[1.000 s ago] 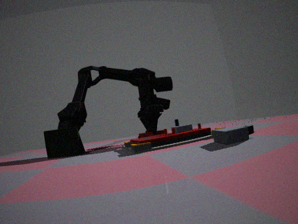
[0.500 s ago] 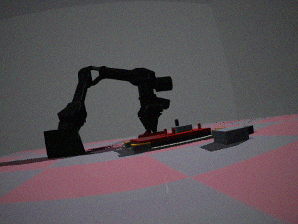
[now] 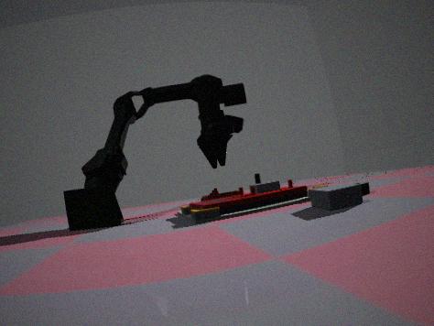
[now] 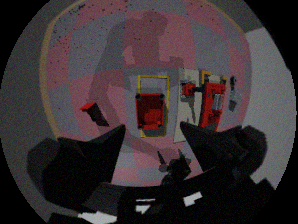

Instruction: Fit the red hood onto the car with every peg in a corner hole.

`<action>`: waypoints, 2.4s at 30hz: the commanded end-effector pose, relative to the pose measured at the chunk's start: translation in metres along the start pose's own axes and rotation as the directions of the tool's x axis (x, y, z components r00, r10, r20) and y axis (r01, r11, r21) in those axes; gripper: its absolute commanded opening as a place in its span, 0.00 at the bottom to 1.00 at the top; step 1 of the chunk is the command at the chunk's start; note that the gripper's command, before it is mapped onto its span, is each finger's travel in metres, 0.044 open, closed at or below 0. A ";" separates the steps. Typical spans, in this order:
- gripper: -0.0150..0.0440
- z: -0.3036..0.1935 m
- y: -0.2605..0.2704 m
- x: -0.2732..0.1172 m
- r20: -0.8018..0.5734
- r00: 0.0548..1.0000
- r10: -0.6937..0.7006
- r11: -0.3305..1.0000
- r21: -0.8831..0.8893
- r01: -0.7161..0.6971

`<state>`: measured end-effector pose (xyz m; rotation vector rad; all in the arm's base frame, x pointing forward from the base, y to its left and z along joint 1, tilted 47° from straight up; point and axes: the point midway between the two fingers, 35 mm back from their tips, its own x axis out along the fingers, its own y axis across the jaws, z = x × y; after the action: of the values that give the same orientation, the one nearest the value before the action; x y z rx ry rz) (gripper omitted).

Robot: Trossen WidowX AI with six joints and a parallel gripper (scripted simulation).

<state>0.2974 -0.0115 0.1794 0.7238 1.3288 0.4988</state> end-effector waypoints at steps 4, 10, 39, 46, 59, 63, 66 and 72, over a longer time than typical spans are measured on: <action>1.00 0.000 0.000 0.001 0.001 1.000 -0.001 1.000 0.004 0.001; 1.00 0.000 0.000 0.001 0.004 1.000 -0.004 1.000 0.004 0.004; 1.00 -0.017 -0.010 0.025 0.745 0.658 -0.110 0.993 0.053 0.106; 1.00 -0.026 -0.005 0.020 0.855 0.519 -0.014 1.000 0.019 -0.004; 1.00 -0.026 -0.005 0.022 0.855 0.519 -0.014 1.000 0.018 -0.004; 1.00 -0.025 -0.005 0.024 0.855 0.518 -0.014 1.000 0.018 -0.004; 1.00 -0.025 -0.005 0.026 0.855 0.518 -0.014 1.000 0.018 -0.004; 1.00 -0.024 -0.004 0.030 0.855 0.518 -0.013 1.000 0.018 -0.003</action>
<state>0.2778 0.0097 0.1557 0.8179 0.3711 0.0635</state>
